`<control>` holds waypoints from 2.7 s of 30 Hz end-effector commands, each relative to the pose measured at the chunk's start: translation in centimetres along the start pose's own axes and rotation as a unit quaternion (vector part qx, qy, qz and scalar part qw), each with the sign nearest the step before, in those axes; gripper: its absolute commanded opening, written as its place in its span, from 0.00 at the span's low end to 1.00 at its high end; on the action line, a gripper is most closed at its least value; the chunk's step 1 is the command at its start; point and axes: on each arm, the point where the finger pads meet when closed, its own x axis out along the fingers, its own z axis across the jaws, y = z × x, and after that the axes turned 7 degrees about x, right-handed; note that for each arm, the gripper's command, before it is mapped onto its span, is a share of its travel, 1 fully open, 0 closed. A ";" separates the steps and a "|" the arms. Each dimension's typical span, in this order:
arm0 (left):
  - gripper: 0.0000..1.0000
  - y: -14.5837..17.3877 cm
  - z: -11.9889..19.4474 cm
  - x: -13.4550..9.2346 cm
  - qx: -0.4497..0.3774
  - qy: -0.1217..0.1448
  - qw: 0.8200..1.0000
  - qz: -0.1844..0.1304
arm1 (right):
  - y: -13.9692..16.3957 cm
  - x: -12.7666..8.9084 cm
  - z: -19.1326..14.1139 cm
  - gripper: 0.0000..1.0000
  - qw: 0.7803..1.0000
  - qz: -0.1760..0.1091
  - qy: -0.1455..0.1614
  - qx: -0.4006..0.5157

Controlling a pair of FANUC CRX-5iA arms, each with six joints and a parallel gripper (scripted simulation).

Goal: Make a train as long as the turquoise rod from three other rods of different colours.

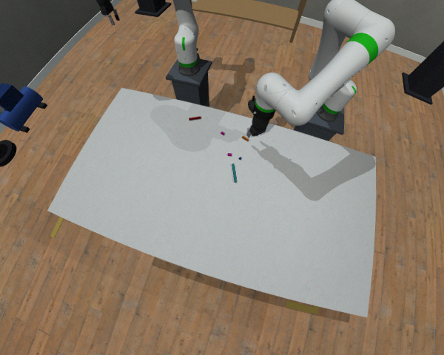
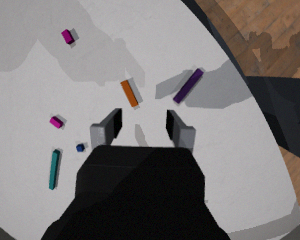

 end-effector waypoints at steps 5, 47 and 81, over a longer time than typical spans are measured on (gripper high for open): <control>1.00 0.0 -0.1 -0.1 0.000 0.001 1.000 0.000 | 0.0 -0.1 0.0 1.00 1.000 -0.001 0.000 0.000; 1.00 -15.6 -12.3 -0.1 -0.383 0.001 0.924 0.000 | 0.0 -0.1 0.0 1.00 1.000 -0.001 0.000 0.000; 1.00 -15.6 -12.3 -0.1 -0.383 0.001 0.924 0.000 | 0.0 -0.1 0.0 1.00 1.000 -0.001 0.000 0.000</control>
